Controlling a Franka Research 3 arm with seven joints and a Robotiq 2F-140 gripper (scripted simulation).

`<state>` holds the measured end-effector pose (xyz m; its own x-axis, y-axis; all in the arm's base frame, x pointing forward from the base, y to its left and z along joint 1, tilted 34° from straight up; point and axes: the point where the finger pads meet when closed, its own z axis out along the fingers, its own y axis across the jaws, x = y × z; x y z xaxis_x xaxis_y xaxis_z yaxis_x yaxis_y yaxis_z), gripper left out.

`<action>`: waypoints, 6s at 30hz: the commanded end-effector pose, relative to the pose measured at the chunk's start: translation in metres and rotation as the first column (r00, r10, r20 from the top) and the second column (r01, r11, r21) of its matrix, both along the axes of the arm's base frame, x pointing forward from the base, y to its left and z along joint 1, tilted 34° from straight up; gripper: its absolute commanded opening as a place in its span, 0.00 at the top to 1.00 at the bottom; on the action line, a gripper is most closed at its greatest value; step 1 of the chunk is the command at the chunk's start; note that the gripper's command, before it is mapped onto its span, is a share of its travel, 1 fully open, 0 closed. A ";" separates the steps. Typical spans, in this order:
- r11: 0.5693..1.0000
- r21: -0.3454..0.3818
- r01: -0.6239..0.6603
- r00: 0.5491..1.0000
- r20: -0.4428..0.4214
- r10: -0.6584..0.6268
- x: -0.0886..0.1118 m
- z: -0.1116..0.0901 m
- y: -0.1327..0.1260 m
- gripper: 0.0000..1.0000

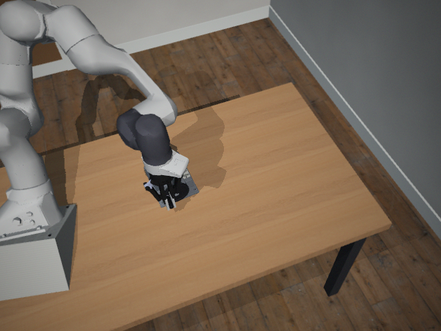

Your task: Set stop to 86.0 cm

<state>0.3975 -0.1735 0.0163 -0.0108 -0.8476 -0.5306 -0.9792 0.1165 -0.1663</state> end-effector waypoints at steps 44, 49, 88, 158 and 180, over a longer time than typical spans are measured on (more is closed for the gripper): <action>1.000 0.002 0.004 1.000 0.000 -0.004 0.038 0.028 -0.018 0.96; 1.000 0.002 0.004 1.000 0.000 -0.004 0.047 0.027 -0.017 0.96; 1.000 0.002 0.004 1.000 0.000 -0.004 0.051 -0.029 0.018 0.96; 1.000 0.002 0.004 1.000 0.000 -0.004 0.056 0.022 -0.015 0.96; 1.000 0.002 0.004 1.000 0.000 -0.004 0.066 -0.018 0.010 0.96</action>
<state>0.4672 -0.1698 0.0084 -0.0240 -0.8454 -0.5335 -0.9779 0.1307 -0.1630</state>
